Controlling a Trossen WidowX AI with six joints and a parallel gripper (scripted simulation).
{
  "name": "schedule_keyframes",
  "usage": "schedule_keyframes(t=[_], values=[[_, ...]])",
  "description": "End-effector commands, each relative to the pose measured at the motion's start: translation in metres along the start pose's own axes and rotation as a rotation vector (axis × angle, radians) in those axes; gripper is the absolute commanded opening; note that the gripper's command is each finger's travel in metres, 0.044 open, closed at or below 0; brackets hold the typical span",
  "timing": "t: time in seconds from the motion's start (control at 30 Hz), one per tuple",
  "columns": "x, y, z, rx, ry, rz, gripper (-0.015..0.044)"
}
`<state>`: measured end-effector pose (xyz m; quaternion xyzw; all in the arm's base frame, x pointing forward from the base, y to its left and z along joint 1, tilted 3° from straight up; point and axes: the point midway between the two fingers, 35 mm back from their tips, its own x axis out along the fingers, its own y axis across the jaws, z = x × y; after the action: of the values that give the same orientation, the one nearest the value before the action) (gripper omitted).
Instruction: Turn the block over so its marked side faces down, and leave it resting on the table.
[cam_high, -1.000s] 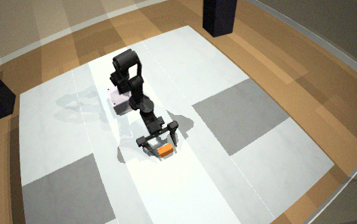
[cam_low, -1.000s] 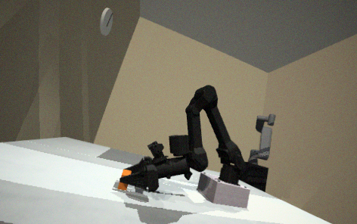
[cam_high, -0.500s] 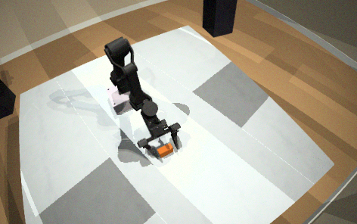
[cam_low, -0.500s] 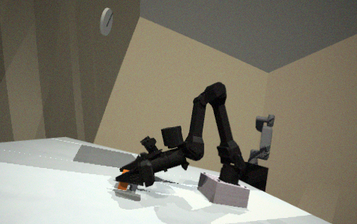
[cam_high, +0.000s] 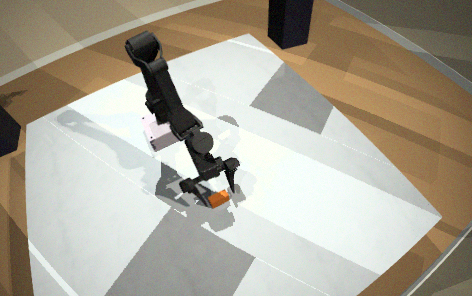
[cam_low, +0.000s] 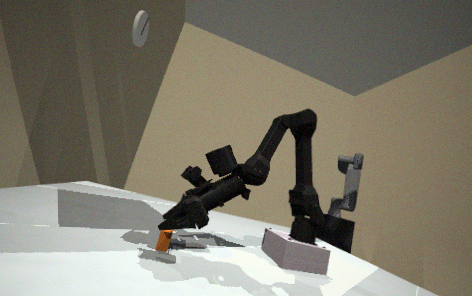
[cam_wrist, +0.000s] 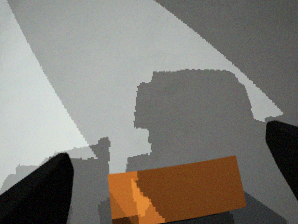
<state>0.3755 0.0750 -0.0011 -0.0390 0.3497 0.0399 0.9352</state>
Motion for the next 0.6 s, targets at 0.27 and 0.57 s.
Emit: schedule_keyframes(t=[0.27,0.57], values=[[-0.049,-0.002,0.0073,0.012,0.214,0.012,0.044],[-0.0449,-0.0013,0.0121,0.009,0.26,0.012,0.044]])
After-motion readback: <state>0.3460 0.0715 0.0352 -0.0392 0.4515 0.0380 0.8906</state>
